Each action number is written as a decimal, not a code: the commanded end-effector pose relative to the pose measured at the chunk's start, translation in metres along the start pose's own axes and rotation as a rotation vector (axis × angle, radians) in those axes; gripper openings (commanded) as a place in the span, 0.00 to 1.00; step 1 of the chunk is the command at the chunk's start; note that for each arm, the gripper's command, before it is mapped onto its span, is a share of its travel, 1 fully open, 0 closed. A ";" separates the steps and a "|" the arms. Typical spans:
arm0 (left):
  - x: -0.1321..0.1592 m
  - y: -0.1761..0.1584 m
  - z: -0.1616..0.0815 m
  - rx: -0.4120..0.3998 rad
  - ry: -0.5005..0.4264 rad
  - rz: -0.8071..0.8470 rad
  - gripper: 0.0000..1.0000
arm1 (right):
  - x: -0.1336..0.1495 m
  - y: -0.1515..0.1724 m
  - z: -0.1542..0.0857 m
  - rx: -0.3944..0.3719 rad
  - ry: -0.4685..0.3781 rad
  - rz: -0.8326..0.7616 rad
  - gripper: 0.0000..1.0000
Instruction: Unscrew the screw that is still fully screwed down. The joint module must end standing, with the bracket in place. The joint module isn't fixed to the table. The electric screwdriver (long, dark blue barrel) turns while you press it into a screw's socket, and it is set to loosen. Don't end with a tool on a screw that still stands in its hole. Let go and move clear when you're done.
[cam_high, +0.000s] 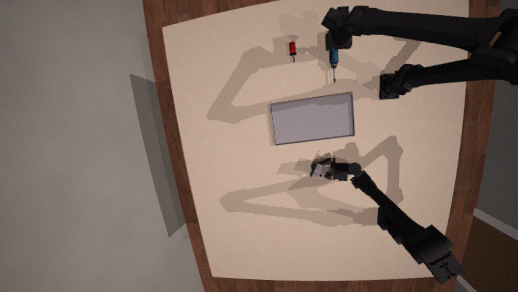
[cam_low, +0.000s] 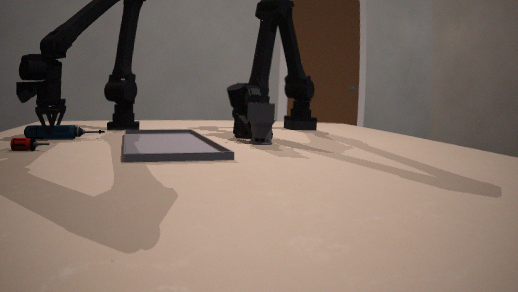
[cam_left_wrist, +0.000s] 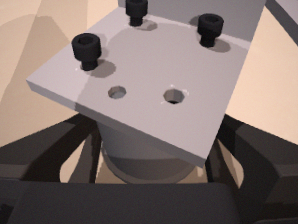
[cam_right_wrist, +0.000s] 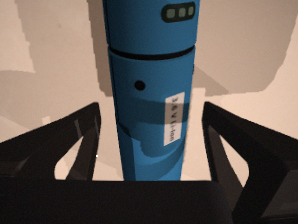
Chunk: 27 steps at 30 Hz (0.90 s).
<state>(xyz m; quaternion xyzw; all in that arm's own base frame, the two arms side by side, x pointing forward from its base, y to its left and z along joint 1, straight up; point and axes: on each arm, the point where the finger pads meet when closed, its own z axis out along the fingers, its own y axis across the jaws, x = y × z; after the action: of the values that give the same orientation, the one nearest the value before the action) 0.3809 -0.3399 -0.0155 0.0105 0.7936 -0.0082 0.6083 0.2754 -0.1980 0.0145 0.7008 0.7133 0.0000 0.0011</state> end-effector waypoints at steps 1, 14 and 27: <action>0.011 -0.003 -0.004 0.011 0.002 0.016 0.59 | -0.011 0.020 -0.025 -0.048 -0.031 -0.007 0.65; 0.011 -0.003 -0.004 0.011 0.002 0.016 0.59 | -0.005 0.010 -0.030 -0.008 -0.002 -0.007 0.65; 0.011 -0.003 -0.004 0.011 0.002 0.016 0.59 | -0.013 0.017 -0.067 -0.040 -0.028 -0.006 0.65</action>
<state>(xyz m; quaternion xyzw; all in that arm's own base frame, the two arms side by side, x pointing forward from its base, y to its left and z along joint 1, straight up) 0.3809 -0.3399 -0.0155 0.0105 0.7936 -0.0082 0.6083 0.2770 -0.1992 0.0599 0.7008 0.7133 0.0009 0.0068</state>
